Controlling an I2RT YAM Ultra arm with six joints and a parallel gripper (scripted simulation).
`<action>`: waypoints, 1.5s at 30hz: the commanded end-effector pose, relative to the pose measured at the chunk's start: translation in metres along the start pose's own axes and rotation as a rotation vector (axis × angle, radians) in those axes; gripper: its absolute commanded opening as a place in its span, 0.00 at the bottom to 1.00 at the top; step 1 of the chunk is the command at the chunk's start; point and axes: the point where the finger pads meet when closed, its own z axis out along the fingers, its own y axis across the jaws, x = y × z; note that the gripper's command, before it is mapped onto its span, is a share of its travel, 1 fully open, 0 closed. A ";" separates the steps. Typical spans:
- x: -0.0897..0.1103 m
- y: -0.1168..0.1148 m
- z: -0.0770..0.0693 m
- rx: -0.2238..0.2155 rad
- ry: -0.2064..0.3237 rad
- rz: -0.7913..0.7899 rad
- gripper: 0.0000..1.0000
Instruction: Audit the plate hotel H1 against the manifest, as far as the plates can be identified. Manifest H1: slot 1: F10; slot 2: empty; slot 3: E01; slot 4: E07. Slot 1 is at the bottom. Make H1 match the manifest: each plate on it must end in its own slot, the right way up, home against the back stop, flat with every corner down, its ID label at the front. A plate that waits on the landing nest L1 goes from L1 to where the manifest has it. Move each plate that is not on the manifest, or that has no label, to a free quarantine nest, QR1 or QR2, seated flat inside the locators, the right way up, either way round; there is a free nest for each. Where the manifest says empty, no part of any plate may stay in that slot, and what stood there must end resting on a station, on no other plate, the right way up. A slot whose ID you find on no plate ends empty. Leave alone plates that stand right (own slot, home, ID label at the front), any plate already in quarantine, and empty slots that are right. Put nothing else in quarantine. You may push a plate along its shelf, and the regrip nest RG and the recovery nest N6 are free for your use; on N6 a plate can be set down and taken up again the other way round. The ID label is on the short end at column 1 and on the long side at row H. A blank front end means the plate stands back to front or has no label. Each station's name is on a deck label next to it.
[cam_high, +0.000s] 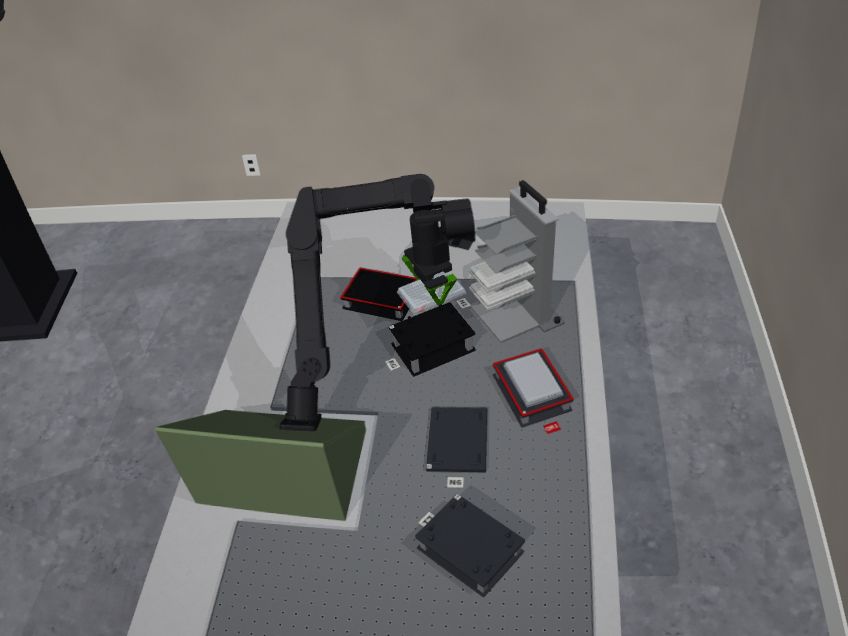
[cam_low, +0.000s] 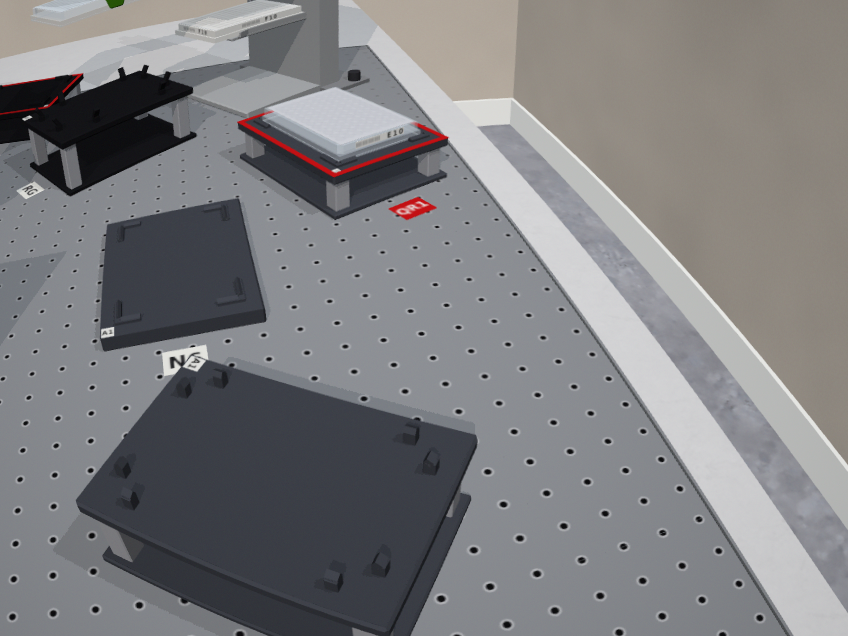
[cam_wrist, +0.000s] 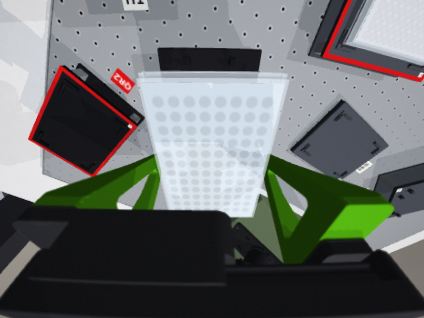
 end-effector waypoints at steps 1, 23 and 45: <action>0.004 0.006 -0.067 -0.008 0.010 -0.012 0.86; 0.010 0.049 -0.052 -0.006 0.003 -0.282 0.86; 0.011 0.062 -0.033 -0.002 -0.003 -0.282 0.86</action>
